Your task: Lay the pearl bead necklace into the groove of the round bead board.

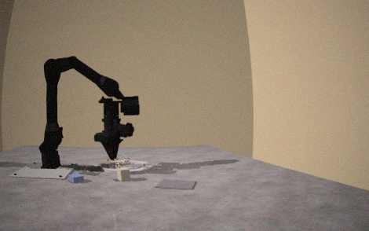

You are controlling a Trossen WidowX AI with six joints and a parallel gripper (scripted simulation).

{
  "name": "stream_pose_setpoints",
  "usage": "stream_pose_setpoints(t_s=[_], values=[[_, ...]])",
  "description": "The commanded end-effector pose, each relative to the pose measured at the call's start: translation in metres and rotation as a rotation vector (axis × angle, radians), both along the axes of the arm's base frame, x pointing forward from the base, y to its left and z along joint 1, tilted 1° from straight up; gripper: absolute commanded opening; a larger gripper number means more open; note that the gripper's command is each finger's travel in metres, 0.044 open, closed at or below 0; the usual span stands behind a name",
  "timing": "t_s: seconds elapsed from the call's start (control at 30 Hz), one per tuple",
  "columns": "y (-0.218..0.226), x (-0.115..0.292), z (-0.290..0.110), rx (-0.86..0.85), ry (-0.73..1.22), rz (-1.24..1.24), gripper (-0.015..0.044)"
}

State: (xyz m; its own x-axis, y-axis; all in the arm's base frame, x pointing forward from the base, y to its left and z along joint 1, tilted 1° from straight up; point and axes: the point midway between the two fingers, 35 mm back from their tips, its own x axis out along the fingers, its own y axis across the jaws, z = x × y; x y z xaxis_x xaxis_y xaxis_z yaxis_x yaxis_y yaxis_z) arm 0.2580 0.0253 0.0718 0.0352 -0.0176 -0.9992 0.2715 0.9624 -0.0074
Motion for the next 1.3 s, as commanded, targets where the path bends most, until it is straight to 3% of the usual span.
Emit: stream_pose_setpoints(t_s=[0.0, 0.53, 0.7, 1.27], values=[[0.000, -0.001, -0.009, -0.002, 0.010, 0.003, 0.0120], [-0.001, -0.001, -0.026, -0.003, 0.014, 0.006, 0.0120], [-0.001, -0.001, -0.023, -0.001, 0.009, 0.003, 0.0000], [-0.001, -0.001, -0.023, -0.001, 0.009, 0.003, 0.0000]])
